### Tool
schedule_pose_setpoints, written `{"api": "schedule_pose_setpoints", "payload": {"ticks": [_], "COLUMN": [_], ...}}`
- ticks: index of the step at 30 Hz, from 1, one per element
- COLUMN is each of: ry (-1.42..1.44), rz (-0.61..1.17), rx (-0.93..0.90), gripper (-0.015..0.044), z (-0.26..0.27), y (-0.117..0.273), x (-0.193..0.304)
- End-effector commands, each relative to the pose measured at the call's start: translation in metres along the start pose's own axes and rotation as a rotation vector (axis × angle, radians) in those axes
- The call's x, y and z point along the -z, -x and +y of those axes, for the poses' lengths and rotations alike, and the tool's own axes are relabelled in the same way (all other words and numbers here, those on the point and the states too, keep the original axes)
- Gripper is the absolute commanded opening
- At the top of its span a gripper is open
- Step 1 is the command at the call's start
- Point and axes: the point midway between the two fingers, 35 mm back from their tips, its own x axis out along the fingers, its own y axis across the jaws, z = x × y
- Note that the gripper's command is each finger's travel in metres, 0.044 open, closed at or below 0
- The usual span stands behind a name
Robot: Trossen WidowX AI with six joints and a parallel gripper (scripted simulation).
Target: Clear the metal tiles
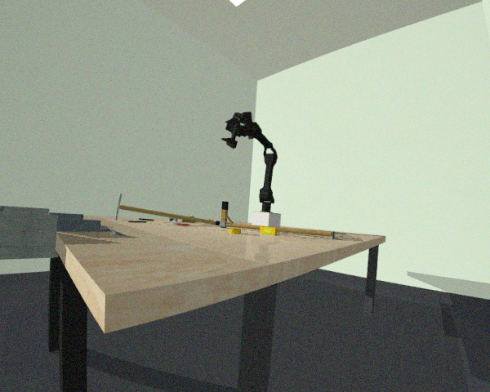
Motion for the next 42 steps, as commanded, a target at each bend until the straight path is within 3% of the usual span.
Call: {"api": "schedule_pose_setpoints", "payload": {"ticks": [1,42], "ry": [0.064,0.683], "rz": [0.055,0.508], "rx": [-0.010,-0.285], "gripper": [0.0440,0.0440], "z": [0.004,0.025], "y": [0.008,0.140], "x": [0.020,0.168]}}
